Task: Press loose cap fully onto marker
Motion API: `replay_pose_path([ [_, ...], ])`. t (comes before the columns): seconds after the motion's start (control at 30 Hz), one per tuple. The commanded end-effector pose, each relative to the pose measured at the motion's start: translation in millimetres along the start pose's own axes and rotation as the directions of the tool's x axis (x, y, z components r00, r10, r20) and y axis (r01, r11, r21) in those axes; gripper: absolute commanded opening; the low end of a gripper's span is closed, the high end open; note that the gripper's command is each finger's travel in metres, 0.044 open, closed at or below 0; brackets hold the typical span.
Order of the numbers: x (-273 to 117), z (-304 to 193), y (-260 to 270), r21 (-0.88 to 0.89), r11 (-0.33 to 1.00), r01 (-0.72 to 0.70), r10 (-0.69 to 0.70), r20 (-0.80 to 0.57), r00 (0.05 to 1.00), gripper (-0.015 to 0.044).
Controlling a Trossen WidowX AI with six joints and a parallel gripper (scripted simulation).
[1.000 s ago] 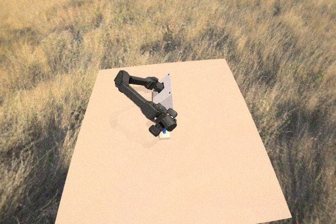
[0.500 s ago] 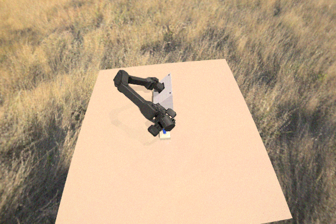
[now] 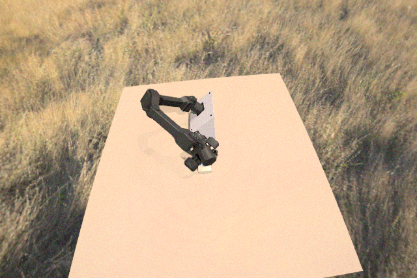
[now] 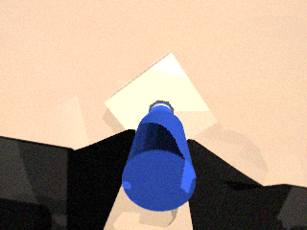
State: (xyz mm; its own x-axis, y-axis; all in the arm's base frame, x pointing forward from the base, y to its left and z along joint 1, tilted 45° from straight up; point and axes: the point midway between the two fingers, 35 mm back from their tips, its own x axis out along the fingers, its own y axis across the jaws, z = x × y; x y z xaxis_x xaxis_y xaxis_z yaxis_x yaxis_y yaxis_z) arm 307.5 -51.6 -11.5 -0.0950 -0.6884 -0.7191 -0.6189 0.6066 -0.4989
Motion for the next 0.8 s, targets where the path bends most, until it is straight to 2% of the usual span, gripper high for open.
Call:
replay_pose_path([
  [0.0,8.1,0.1,0.1,-0.003,1.000,0.004,-0.004,0.000,1.000,0.0000],
  [0.7,28.0,-1.2,0.1,-0.003,1.000,0.006,-0.006,-0.001,1.000,0.0000],
  [0.77,27.4,-1.3,0.5,0.000,1.000,0.002,-0.002,-0.001,1.000,0.0052],
])
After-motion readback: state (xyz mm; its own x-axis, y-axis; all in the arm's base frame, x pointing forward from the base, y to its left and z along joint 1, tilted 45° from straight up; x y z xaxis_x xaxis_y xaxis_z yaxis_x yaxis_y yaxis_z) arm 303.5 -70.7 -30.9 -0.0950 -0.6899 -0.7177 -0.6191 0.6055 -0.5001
